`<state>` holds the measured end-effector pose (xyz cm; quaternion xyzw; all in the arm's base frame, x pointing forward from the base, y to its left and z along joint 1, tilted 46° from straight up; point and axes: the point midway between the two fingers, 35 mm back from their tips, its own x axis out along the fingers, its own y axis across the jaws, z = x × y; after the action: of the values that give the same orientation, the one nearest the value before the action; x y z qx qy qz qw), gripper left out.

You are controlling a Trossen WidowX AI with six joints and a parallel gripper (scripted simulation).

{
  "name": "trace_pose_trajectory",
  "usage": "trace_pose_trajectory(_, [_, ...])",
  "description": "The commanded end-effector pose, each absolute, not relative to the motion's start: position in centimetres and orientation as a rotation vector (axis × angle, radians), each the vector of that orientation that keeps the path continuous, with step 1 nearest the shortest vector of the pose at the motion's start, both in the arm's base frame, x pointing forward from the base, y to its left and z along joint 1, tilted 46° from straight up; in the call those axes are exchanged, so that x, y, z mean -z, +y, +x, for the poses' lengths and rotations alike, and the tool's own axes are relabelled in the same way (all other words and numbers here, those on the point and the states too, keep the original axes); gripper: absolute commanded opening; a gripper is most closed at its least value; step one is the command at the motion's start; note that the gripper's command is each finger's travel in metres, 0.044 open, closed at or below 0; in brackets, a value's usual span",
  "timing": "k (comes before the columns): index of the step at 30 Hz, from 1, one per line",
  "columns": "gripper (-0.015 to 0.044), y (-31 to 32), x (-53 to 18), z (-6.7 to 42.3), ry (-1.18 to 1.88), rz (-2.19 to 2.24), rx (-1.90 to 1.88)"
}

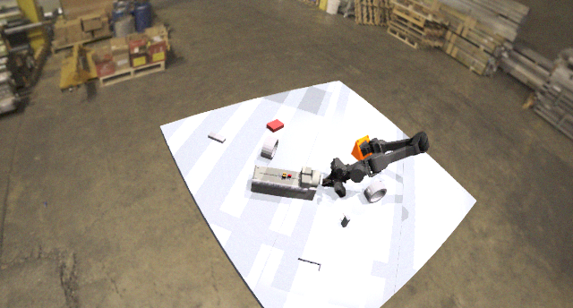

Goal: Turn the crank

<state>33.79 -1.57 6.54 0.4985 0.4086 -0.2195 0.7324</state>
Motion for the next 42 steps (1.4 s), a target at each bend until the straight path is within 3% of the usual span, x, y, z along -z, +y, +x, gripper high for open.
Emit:
trace_pose_trajectory(1, [0.0,-0.9,-6.5,34.4,0.9,1.097,0.472])
trace_pose_trajectory(42, [0.0,0.2,-8.0,36.3,0.899,1.098,0.471])
